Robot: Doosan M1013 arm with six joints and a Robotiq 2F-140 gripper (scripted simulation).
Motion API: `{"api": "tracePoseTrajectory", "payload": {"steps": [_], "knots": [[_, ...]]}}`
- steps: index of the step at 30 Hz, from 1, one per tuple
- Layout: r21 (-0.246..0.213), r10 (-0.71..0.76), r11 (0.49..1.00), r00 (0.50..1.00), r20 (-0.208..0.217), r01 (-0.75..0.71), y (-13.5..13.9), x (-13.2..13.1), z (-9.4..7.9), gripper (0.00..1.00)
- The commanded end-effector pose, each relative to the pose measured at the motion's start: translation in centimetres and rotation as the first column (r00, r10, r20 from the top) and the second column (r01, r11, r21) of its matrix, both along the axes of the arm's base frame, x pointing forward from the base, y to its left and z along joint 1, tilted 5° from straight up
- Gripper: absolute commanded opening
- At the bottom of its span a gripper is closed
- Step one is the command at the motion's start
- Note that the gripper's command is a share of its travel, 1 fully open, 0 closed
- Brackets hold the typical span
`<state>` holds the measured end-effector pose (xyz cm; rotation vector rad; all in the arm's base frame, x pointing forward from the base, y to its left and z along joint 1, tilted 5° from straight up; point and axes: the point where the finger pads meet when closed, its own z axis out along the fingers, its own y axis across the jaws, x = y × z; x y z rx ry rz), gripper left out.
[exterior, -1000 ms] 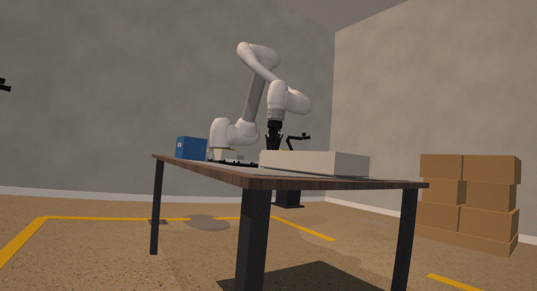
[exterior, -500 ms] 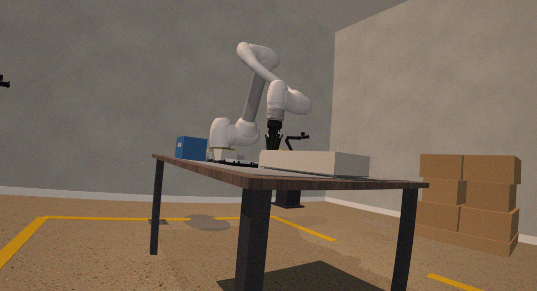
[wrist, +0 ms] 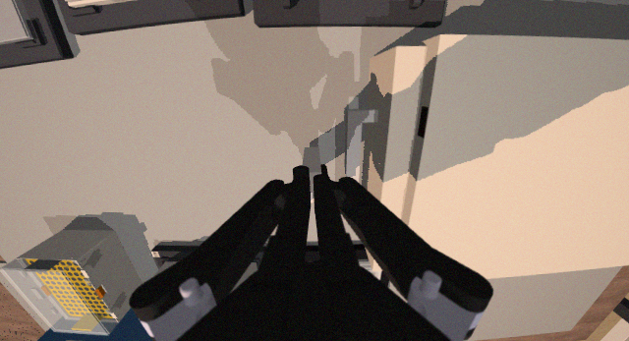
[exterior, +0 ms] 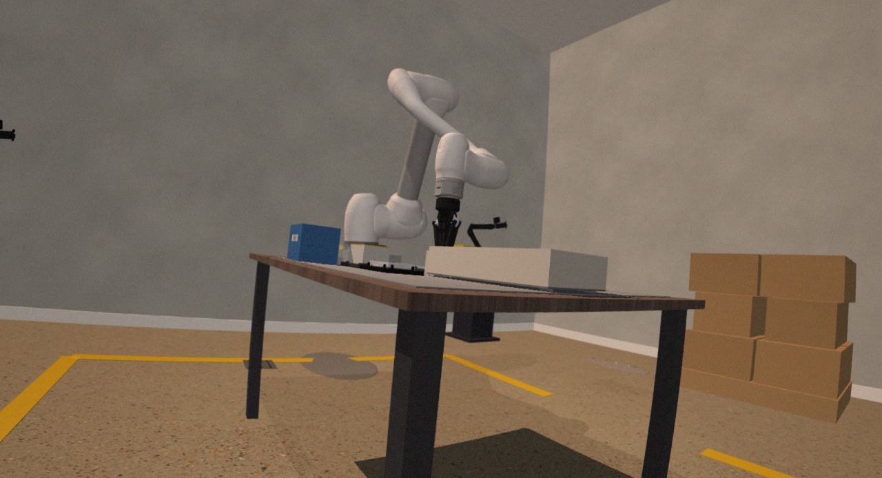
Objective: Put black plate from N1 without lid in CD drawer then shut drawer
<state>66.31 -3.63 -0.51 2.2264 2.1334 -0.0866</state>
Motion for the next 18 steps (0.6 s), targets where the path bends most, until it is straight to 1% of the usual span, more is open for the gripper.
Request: {"api": "tracePoseTrajectory", "payload": {"steps": [1,18], "knots": [[0.0,0.0,1.0,1.0,0.0,0.0,0.0,-0.3,0.0,0.0],[0.0,0.0,1.0,1.0,0.0,0.0,0.1,-2.3,0.0,0.0]]}}
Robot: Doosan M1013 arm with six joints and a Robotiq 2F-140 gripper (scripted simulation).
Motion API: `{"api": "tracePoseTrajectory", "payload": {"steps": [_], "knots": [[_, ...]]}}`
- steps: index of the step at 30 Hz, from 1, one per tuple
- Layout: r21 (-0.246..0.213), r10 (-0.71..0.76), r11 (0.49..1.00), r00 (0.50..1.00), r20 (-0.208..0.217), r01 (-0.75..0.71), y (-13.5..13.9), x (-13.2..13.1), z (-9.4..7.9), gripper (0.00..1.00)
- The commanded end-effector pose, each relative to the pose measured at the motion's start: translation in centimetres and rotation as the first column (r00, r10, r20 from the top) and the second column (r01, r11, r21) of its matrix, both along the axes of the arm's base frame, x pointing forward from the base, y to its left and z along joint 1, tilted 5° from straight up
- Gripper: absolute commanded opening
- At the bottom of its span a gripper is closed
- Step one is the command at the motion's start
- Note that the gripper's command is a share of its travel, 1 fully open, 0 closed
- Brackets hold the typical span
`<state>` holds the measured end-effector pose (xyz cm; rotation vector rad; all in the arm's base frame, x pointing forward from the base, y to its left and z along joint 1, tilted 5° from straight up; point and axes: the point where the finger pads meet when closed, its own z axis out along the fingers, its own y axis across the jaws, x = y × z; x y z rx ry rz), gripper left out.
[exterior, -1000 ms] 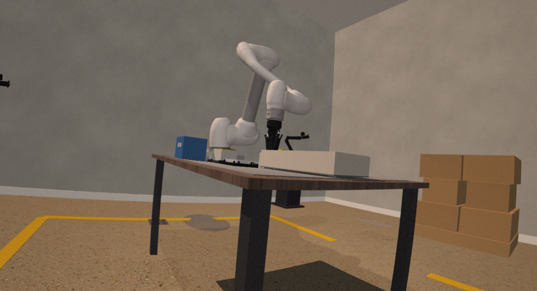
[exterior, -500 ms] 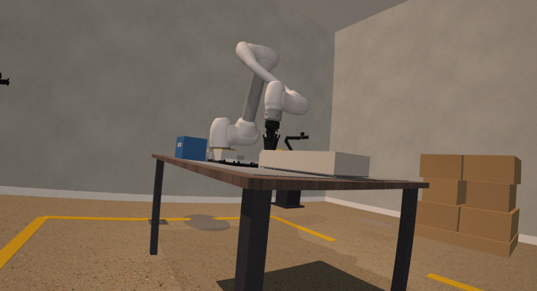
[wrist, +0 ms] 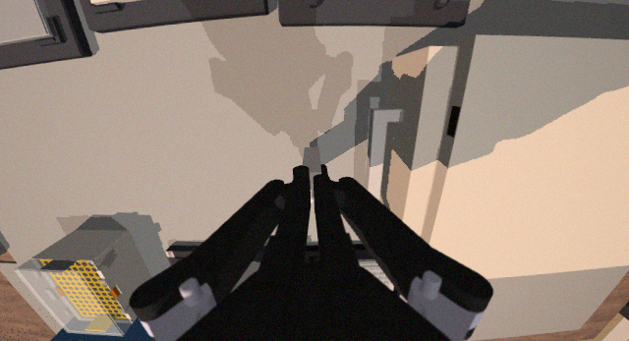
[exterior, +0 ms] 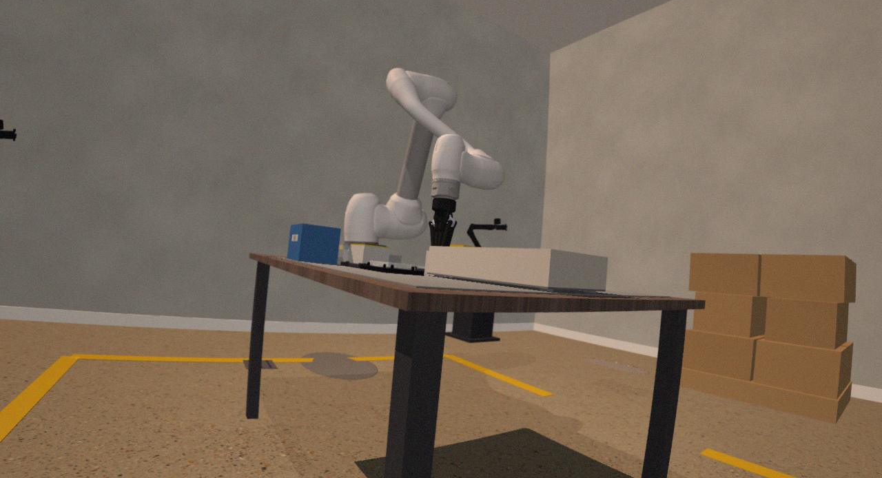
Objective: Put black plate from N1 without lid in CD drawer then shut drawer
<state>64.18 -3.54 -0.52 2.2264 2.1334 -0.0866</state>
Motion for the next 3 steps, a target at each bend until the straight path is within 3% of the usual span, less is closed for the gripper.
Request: {"api": "tracePoseTrajectory", "payload": {"steps": [1,3], "knots": [[0.0,0.0,1.0,1.0,0.0,0.0,0.02,-0.27,0.01,0.0],[0.0,0.0,1.0,1.0,0.0,0.0,0.02,-0.27,0.01,0.0]]}}
